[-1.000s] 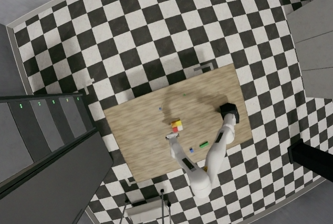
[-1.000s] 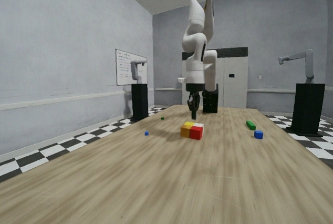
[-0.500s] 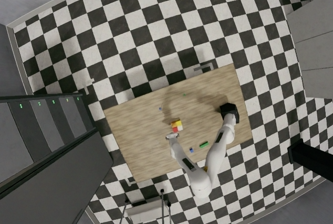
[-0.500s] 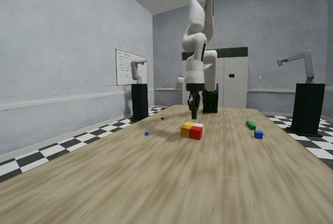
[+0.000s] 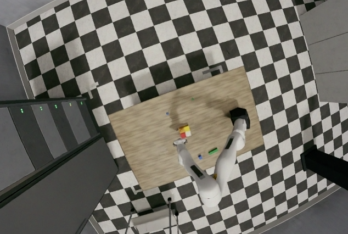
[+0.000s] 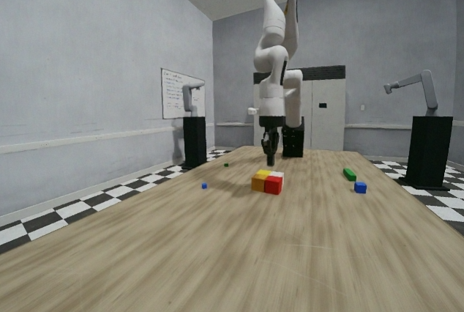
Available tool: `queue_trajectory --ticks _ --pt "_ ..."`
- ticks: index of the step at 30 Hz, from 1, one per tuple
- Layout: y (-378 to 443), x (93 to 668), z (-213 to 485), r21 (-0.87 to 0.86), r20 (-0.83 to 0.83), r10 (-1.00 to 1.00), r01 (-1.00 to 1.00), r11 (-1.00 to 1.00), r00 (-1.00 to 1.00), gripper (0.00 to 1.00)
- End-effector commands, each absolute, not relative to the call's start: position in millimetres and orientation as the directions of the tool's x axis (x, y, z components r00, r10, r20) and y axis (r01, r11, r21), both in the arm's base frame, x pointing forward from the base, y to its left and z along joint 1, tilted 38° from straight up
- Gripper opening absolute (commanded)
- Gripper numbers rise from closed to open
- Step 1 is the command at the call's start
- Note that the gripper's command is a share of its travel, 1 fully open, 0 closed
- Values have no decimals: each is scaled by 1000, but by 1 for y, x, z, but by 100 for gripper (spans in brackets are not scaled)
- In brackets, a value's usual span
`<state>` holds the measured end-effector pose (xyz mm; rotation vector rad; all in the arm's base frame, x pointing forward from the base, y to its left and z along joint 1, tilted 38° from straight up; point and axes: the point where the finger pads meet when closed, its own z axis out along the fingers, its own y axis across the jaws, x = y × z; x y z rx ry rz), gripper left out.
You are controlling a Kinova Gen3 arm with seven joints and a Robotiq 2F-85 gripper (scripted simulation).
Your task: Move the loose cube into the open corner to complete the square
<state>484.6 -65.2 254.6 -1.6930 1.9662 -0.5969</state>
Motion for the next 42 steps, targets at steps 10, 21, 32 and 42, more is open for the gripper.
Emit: queue_trajectory --ticks 10,21,32,42 --pt "-61 482 252 -606 -71 -990 -783 143 -125 53" --pt "-20 454 226 -604 -70 -989 -784 144 -127 53" --pt "1 435 213 -607 -72 -990 -782 142 -124 53" --pt "1 435 213 -607 -72 -990 -782 142 -124 53"
